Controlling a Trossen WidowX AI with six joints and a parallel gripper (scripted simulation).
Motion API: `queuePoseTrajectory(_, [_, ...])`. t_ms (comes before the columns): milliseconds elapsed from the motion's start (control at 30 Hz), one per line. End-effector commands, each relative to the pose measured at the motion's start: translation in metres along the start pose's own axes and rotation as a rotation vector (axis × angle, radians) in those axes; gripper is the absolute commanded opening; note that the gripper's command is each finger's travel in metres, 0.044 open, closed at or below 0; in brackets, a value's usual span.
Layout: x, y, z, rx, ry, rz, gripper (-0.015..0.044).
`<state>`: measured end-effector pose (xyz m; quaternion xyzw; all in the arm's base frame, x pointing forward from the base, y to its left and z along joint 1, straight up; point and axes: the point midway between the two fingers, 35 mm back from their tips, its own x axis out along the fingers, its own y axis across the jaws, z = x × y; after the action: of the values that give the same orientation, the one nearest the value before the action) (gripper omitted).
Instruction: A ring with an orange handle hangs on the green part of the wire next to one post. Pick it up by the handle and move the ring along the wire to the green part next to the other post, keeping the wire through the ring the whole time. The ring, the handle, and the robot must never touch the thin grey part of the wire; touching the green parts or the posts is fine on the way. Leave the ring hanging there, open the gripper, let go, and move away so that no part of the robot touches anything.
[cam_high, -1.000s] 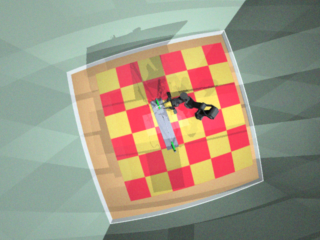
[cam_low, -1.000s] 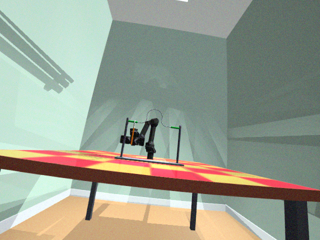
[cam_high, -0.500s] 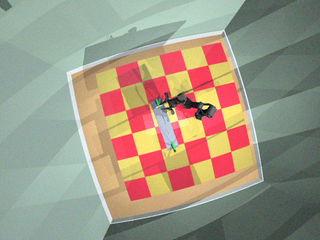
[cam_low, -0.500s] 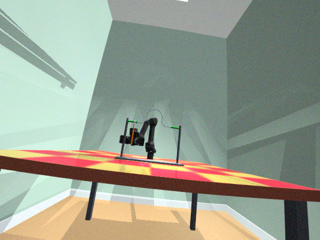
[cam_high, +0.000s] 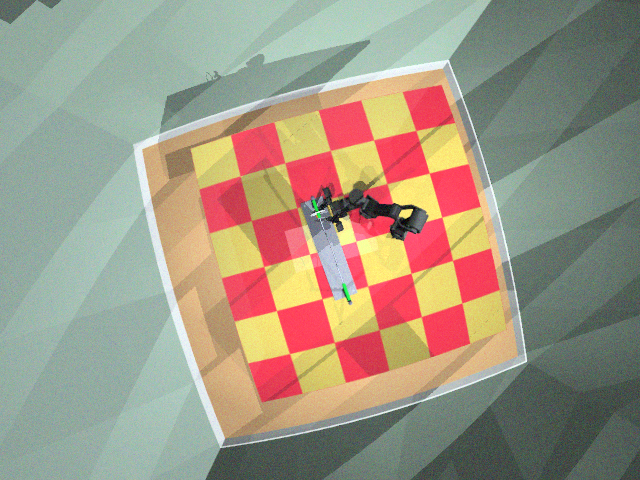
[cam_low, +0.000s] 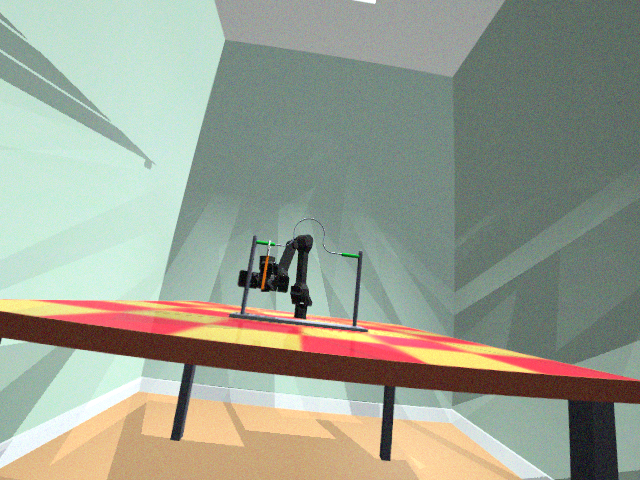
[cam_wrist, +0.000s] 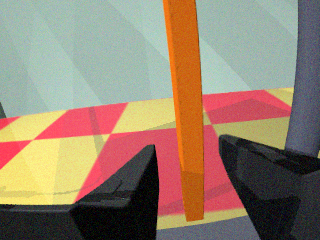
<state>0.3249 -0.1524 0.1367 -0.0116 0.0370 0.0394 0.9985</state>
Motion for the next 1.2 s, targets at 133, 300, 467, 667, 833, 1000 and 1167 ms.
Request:
queuePoseTrajectory(133, [0.014, 0.001, -0.001, 0.004, -0.002, -0.001, 0.0160])
queuePoseTrajectory(300, [0.021, 0.003, -0.001, 0.005, -0.004, -0.001, 0.0160])
queuePoseTrajectory(467, [0.021, 0.003, -0.001, 0.005, -0.004, -0.001, 0.0160])
queuePoseTrajectory(667, [0.021, 0.003, -0.001, 0.005, -0.004, -0.001, 0.0160])
queuePoseTrajectory(833, [0.021, 0.003, -0.001, 0.005, -0.004, -0.001, 0.0160])
queuePoseTrajectory(1000, [0.021, 0.003, -0.001, 0.002, -0.003, 0.002, 0.0134])
queuePoseTrajectory(1167, [0.021, 0.003, -0.001, 0.002, -0.003, 0.002, 0.0003])
